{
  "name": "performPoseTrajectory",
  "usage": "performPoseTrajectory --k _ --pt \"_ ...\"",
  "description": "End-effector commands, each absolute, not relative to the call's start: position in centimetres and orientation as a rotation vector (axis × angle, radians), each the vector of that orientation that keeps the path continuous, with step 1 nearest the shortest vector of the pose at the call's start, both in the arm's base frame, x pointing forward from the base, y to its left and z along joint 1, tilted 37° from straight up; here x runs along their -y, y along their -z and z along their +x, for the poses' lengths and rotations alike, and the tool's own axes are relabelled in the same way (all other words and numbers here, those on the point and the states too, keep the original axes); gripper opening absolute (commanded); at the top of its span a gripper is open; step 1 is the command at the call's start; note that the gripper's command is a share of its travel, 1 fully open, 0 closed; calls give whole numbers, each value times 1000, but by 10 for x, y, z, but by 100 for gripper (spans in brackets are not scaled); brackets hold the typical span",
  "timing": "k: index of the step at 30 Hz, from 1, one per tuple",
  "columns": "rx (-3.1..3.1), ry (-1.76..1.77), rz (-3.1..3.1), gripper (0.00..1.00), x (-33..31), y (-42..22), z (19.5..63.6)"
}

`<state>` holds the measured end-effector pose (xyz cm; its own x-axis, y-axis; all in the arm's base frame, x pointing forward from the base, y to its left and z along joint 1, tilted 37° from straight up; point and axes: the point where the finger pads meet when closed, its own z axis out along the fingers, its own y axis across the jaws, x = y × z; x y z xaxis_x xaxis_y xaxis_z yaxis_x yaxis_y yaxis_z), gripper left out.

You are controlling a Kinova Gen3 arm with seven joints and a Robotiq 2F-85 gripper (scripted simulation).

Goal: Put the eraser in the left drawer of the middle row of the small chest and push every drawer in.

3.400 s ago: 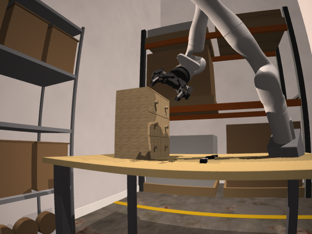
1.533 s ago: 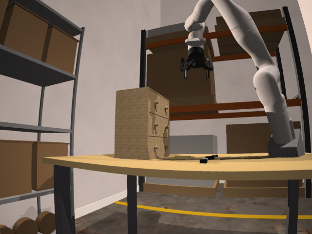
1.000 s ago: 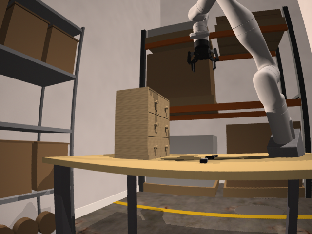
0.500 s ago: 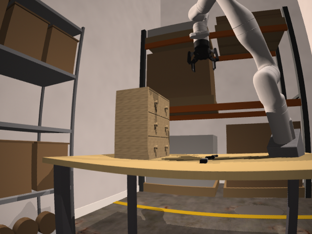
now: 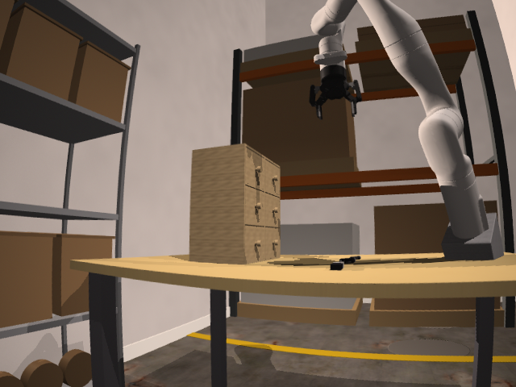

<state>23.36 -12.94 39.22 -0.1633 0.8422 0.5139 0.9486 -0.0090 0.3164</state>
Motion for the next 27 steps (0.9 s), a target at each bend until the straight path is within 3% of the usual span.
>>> performPoseTrajectory --k 1,27 --pt "2094 915 -1900 100 129 -392 234" --pt "2773 1008 -1189 100 120 -380 257"
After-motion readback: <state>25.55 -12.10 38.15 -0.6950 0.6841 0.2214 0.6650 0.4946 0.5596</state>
